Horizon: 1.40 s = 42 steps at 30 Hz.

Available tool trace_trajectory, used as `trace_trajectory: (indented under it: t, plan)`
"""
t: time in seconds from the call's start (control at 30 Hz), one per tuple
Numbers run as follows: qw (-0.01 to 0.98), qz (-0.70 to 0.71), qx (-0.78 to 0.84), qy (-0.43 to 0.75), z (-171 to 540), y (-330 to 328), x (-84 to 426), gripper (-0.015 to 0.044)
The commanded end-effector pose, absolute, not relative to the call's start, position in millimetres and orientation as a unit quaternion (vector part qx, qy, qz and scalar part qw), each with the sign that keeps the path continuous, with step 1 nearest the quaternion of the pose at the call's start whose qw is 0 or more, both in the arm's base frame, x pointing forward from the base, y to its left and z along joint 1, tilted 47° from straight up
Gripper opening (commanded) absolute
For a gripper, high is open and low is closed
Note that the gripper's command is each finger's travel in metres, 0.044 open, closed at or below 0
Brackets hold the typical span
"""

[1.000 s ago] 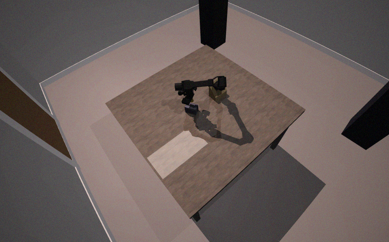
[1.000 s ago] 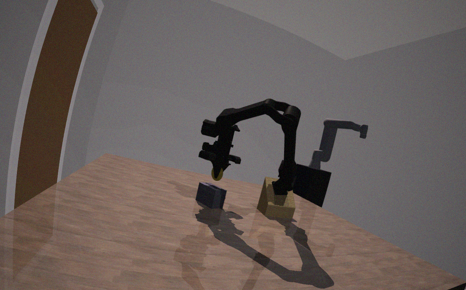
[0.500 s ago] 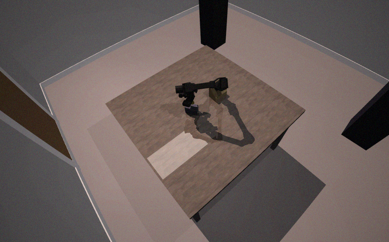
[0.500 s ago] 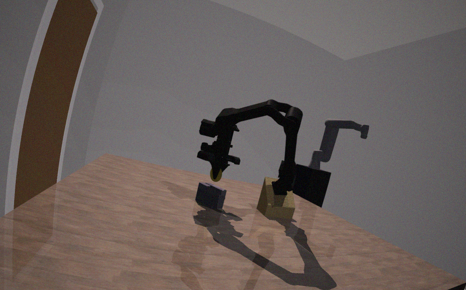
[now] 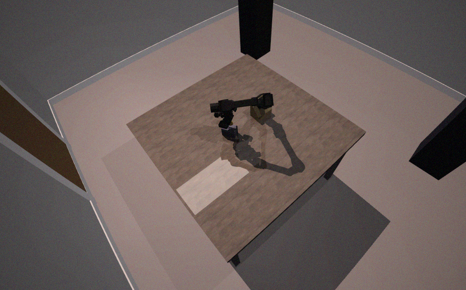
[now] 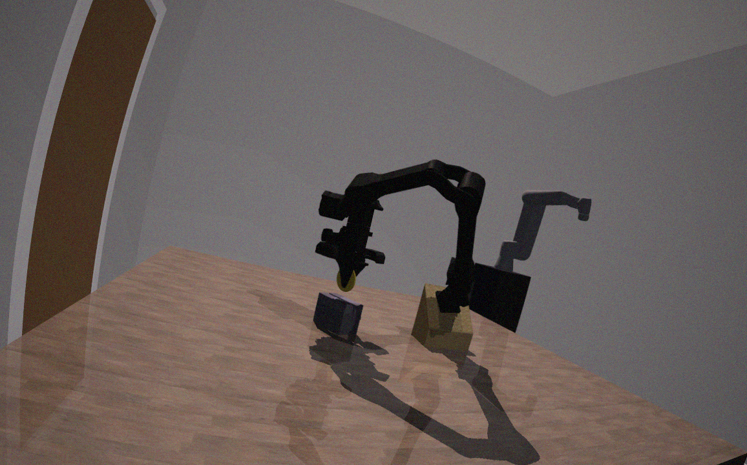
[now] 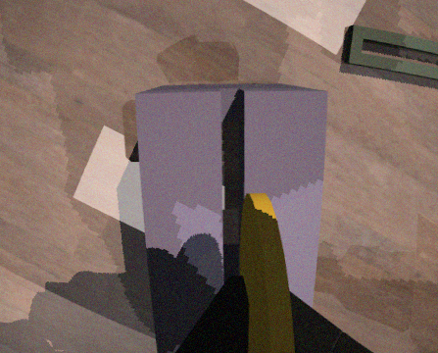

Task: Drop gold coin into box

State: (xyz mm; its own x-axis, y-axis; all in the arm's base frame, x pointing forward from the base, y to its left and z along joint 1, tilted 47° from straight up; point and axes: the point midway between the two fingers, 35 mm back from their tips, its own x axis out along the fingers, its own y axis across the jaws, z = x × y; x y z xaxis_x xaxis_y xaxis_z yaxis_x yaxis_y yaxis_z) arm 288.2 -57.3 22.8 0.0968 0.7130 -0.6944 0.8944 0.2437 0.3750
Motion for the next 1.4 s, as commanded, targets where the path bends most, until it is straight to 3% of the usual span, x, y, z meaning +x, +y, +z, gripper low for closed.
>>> trace_trajectory:
  t: [0.0, 1.37]
  plan:
    - [0.425, -0.108, 0.608, 0.661, 26.7, -57.1, 291.3, 0.0]
    - [0.423, -0.109, 0.607, 0.663, 12.3, -43.4, 290.8, 0.0]
